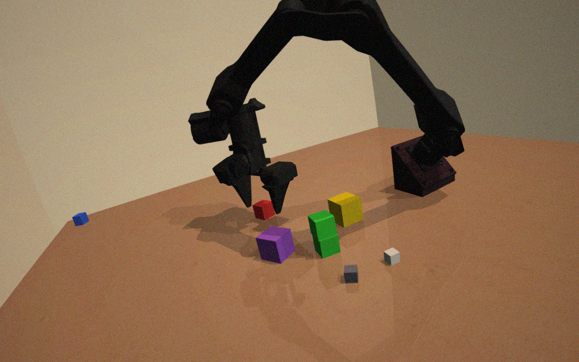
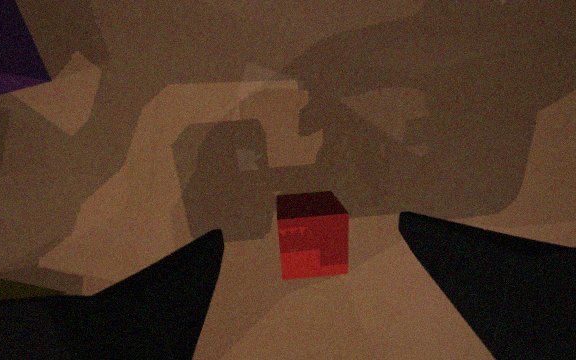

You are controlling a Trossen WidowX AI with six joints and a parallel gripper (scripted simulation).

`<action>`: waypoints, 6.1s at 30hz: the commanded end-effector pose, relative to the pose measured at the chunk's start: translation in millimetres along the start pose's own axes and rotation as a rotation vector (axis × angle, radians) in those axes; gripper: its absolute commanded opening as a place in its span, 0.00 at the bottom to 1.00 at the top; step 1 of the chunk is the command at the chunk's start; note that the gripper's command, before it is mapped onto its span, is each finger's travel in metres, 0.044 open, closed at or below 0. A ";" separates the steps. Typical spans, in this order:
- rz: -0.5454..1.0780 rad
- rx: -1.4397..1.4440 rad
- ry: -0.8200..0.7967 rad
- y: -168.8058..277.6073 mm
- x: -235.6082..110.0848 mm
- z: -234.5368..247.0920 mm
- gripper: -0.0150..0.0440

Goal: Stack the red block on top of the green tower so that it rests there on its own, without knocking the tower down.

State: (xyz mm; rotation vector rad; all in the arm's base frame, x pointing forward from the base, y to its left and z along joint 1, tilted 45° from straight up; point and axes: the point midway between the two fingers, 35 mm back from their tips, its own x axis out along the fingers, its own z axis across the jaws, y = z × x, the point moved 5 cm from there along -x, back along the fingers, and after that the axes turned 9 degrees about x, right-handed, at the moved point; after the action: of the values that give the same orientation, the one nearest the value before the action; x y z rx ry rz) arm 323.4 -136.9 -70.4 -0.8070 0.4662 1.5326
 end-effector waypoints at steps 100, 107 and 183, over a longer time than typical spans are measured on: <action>0.002 0.012 -0.005 -27.3 -116.8 157.8 0.25; 0.003 0.011 -0.013 -23.3 -113.2 193.4 0.25; 0.006 0.008 -0.015 -20.2 -54.6 204.2 1.00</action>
State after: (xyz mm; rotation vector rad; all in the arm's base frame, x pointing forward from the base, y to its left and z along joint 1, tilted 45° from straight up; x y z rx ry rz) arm 297.6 -26.8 109.3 -0.7881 0.4640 1.5398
